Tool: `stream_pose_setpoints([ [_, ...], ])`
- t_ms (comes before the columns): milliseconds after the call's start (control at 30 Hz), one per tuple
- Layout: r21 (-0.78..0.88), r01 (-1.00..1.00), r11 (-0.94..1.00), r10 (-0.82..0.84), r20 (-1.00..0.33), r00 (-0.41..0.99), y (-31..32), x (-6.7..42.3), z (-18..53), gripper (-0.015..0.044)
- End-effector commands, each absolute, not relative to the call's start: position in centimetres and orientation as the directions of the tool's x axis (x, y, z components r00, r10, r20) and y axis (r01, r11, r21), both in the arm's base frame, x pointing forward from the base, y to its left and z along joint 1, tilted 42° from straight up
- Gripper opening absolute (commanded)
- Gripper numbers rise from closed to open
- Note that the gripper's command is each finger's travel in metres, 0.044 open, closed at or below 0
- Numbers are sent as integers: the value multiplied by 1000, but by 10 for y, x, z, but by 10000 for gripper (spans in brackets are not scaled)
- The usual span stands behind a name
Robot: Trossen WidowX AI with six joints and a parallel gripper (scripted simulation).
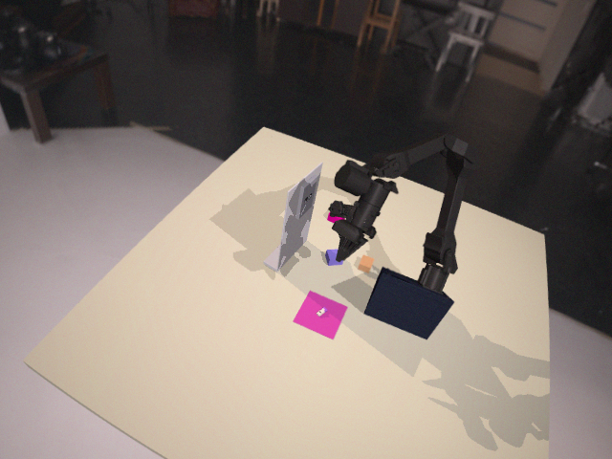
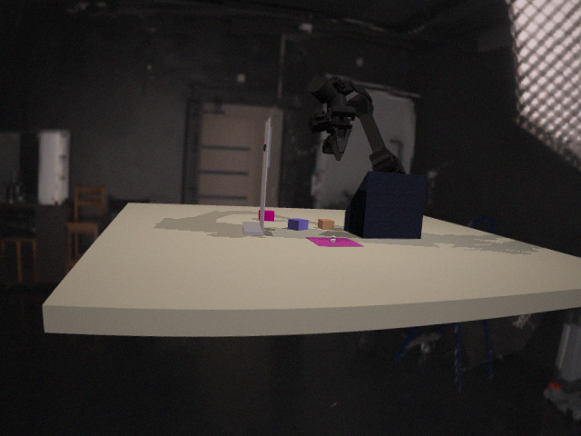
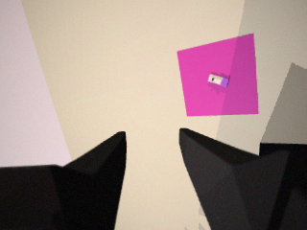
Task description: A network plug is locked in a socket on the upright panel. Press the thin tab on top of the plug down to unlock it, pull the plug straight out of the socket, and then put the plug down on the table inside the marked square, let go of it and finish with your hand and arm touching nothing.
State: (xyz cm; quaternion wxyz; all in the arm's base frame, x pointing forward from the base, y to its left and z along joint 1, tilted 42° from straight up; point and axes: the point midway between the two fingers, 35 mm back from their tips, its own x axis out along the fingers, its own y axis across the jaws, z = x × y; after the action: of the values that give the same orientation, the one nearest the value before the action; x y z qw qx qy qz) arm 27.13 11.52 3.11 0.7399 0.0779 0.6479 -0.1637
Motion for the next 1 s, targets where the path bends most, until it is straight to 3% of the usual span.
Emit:
stream_pose_setpoints([
  [0, -98, 348, 932, -145, -983, 109, 117, 272, 35, 209],
  [300, -98, 348, 932, -145, -983, 109, 117, 272, 35, 440],
  [967, -98, 348, 932, -145, -983, 109, 117, 272, 35, 440],
])
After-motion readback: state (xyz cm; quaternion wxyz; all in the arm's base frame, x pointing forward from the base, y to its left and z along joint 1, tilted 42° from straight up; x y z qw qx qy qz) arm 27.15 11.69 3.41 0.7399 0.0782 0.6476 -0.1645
